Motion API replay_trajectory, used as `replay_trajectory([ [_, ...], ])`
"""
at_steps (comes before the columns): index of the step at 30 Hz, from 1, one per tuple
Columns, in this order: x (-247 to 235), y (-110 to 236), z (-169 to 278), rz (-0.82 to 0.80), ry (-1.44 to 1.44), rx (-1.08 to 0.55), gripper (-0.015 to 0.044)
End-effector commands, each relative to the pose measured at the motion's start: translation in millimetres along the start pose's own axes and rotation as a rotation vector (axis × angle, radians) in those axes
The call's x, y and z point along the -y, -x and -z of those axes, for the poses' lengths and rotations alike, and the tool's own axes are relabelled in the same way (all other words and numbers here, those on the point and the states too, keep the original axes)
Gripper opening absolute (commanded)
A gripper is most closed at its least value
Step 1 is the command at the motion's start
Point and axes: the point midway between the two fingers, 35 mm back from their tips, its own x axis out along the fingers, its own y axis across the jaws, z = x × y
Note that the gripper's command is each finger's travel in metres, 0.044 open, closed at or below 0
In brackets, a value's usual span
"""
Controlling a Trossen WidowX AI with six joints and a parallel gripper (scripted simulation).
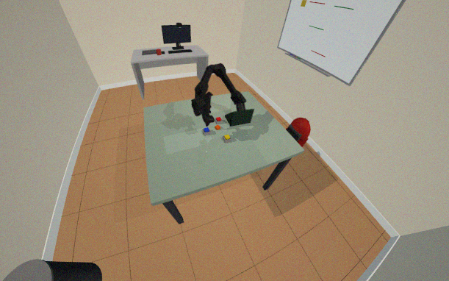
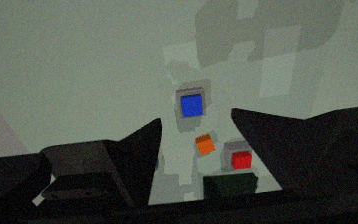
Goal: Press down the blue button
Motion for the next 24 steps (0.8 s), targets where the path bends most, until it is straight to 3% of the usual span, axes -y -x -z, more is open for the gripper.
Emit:
replay_trajectory([
  [1, 3.0, -37.3, 9.2, 0.023, 0.014, -0.034, 0.0216],
  [9, 3.0, -37.3, 9.2, 0.023, 0.014, -0.034, 0.0020],
  [24, 3.1, -48.2, 9.1, 0.023, 0.014, -0.034, 0.0020],
])
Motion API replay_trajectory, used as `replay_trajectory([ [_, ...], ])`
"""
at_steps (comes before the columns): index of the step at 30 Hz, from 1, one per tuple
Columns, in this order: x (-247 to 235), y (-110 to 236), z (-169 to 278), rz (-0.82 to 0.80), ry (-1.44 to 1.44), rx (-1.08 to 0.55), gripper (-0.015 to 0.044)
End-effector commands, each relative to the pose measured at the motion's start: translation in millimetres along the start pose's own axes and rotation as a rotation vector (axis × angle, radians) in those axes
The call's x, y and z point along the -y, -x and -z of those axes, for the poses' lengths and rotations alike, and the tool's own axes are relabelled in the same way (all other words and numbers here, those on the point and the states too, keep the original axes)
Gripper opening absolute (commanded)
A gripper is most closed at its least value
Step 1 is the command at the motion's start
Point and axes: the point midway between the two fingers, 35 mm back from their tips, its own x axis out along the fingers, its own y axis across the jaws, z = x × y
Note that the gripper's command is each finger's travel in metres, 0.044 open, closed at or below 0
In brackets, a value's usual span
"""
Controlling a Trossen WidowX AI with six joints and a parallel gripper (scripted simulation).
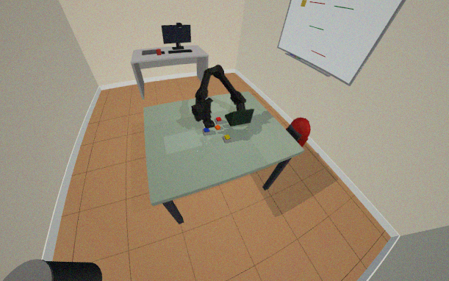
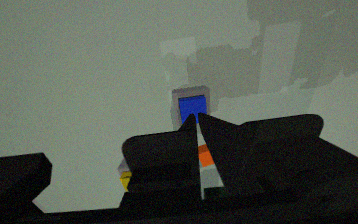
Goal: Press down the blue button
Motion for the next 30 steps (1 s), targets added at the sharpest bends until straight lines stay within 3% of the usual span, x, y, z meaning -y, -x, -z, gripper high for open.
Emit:
replay_trajectory([
  [1, 0.1, -9.4, 2.8, 0.008, 0.010, -0.010, 0.0020],
  [15, 0.8, -31.4, 3.6, 0.010, 0.010, -0.010, 0.0020],
  [30, 0.8, -31.7, 3.6, 0.010, 0.010, -0.010, 0.0020],
])
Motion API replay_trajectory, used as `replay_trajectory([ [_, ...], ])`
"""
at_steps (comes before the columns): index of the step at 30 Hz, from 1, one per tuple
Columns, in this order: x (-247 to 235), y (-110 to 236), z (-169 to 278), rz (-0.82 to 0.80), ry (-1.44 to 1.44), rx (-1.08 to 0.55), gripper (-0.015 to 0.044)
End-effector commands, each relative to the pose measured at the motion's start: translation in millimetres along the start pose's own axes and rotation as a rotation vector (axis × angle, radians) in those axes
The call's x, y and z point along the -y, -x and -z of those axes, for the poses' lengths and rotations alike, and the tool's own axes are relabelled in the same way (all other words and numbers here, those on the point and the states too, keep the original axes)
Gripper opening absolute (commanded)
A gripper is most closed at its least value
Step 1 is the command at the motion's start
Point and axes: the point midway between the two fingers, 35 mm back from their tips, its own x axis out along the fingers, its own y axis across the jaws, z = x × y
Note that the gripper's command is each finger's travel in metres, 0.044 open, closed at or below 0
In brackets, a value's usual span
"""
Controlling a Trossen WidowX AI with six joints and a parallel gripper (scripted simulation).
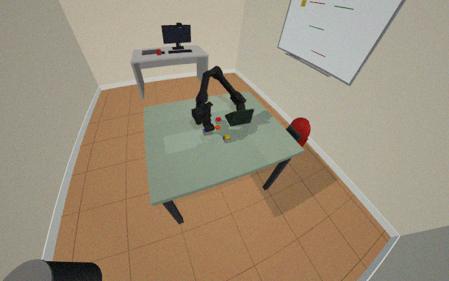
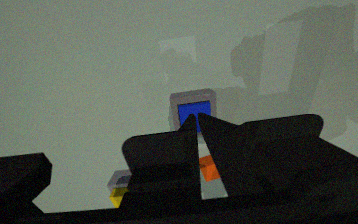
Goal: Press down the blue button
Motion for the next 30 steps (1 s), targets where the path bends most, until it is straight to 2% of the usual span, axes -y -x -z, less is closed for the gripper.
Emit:
replay_trajectory([
  [1, -0.6, -2.4, 2.1, 0.005, 0.010, -0.006, 0.0020],
  [6, -0.6, -2.4, 2.1, 0.005, 0.010, -0.006, 0.0020],
  [10, -1.1, 29.8, 1.6, 0.003, 0.009, -0.006, 0.0020],
  [14, -1.1, 32.4, 1.8, 0.004, 0.010, -0.006, 0.0020],
  [16, -11.9, 37.3, 2.7, -0.003, 0.011, -0.005, 0.0072],
  [19, -59.1, 58.0, 12.4, -0.021, 0.015, -0.002, 0.0151],
  [25, -148.3, 93.9, 60.2, -0.015, 0.013, -0.007, 0.0309],
  [28, -157.2, 97.0, 67.6, -0.010, 0.011, -0.008, 0.0387],
  [30, -157.2, 97.0, 67.6, -0.010, 0.011, -0.008, 0.0400],
])
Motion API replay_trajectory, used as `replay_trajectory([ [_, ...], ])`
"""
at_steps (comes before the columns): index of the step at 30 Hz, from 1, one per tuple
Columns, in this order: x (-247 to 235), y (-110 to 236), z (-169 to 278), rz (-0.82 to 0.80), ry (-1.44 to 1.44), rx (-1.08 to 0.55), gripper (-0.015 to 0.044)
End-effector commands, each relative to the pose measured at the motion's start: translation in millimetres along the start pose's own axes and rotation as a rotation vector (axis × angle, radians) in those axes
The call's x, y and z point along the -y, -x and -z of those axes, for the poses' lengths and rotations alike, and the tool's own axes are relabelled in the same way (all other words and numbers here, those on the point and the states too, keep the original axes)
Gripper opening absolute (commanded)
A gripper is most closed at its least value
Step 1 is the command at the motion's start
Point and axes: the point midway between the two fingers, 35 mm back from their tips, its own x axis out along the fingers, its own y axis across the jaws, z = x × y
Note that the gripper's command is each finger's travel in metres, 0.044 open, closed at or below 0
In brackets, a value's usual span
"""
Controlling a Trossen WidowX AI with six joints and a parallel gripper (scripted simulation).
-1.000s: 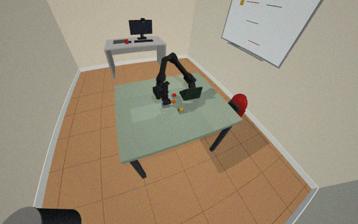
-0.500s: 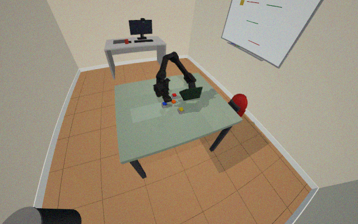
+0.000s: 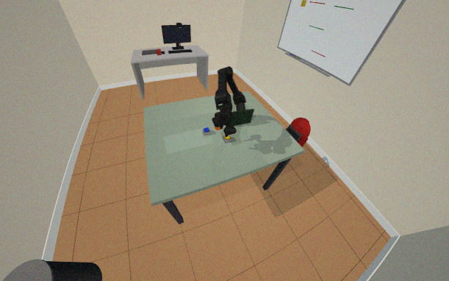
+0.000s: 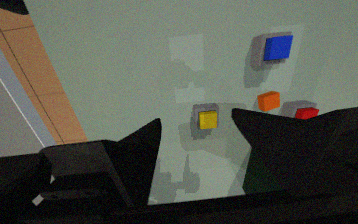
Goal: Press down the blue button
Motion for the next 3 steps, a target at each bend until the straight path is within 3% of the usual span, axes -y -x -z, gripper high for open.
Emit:
replay_trajectory([
  [1, -2.7, -1.8, 0.2, 0.005, -0.027, -0.018, 0.0400],
  [3, -2.7, -1.8, 0.2, 0.005, -0.027, -0.018, 0.0400],
])
